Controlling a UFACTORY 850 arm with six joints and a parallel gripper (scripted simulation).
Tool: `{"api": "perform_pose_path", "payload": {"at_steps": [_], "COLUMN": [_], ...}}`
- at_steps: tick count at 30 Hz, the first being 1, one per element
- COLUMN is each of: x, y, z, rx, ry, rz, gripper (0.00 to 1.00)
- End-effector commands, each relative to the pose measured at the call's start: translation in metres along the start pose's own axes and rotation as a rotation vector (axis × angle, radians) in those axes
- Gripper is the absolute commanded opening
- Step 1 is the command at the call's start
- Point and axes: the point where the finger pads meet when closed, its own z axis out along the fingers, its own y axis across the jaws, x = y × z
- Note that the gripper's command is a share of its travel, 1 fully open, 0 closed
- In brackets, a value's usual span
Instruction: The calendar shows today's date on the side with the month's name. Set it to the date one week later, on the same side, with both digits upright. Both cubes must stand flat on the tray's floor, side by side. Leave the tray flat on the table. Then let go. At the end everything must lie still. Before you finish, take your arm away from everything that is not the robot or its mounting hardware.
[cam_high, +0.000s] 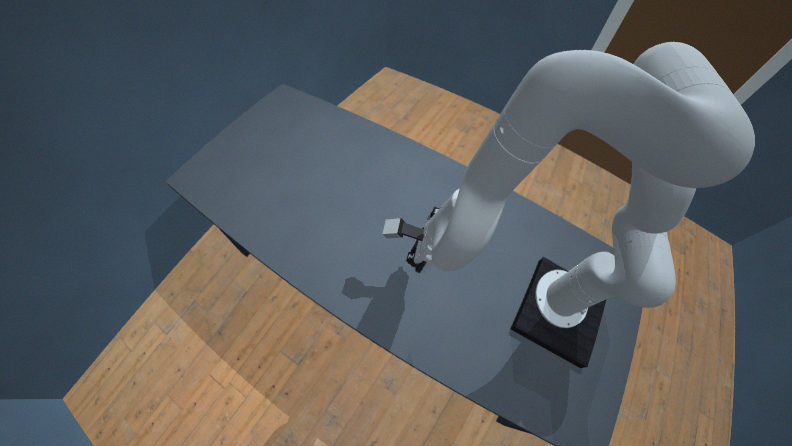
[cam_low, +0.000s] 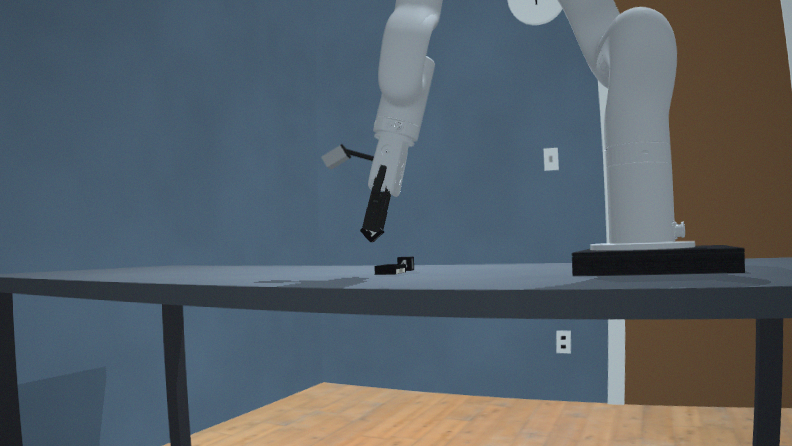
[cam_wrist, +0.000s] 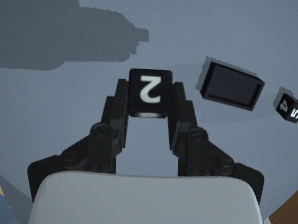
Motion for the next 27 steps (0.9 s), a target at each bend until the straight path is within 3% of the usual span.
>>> {"api": "perform_pose_path", "payload": {"at_steps": [1, 10, 18, 27], "x": [0.0044, 0.0054, 0.0073, 0.0104], "y": [-0.0002, -0.0003, -0.0002, -0.0002], "z": [-0.0011, 0.0007, -0.0004, 0.0009], "rx": [0.001, 0.001, 0.001, 0.001], "ry": [-0.087, -0.151, -0.344, -0.376], "rz": [0.000, 0.000, 0.000, 0.000], "gripper": [0.27, 0.27, 0.27, 0.27]}}
